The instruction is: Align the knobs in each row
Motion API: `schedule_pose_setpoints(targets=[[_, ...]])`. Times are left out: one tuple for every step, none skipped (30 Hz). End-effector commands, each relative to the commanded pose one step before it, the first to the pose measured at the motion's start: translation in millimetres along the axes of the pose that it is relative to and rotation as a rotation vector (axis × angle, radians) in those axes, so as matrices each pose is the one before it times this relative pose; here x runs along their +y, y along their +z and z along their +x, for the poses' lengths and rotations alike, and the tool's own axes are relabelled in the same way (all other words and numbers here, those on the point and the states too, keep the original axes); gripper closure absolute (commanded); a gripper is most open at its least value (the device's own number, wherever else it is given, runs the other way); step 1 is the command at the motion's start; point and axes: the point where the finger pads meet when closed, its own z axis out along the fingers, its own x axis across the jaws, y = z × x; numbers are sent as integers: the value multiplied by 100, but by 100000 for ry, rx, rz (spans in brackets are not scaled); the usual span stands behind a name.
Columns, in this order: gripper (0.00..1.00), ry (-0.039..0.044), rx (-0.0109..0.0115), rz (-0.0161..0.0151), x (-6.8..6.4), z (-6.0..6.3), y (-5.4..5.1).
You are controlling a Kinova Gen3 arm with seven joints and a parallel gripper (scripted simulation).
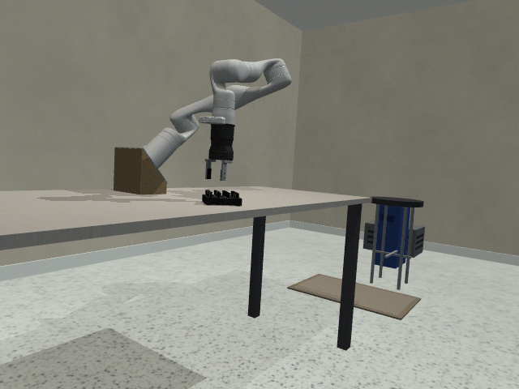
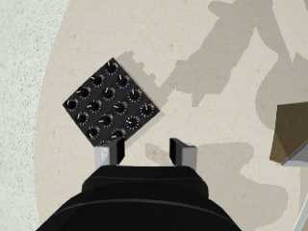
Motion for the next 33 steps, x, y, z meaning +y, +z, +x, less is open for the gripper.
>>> schedule_pose_setpoints(targets=[[0, 4006, 323, 12, -110, 90, 30], [0, 2408, 50, -27, -29, 41, -4], [0, 2443, 50, -25, -29, 41, -4], [0, 2478, 51, -24, -29, 41, -4], [0, 2512, 51, -23, -29, 40, -4], [0, 2545, 52, -21, -28, 40, -4], [0, 2578, 52, -20, -28, 39, -5], [0, 2611, 53, -18, -28, 39, -5], [0, 2643, 53, -17, -27, 38, -5], [0, 2675, 53, -15, -27, 38, -5], [0, 2706, 53, -13, -26, 37, -5], [0, 2736, 53, -12, -26, 36, -6], [0, 2766, 53, -10, -25, 36, -6], [0, 2795, 53, -9, -24, 35, -6], [0, 0, 0, 0, 0, 0, 0], [0, 0, 0, 0, 0, 0, 0], [0, 2824, 52, -7, -24, 34, -6], [0, 2852, 52, -5, -23, 34, -7], [0, 2879, 51, -4, -22, 33, -7], [0, 2906, 51, -2, -21, 32, -7], [0, 2932, 50, 0, -20, 32, -7], [0, 2957, 49, 1, -18, 31, -8], [0, 2982, 48, 3, -17, 31, -8], [0, 3006, 47, 4, -16, 30, -8], [0, 3030, 46, 6, -14, 29, -9], [0, 3053, 45, 7, -13, 29, -9], [0, 3075, 44, 8, -11, 28, -9], [0, 3096, 43, 10, -10, 28, -9], [0, 3117, 41, 11, -8, 27, -10], [0, 3137, 40, 12, -6, 27, -10], [0, 3156, 38, 13, -4, 27, -10], [0, 0, 0, 0, 0, 0, 0], [0, 0, 0, 0, 0, 0, 0]])
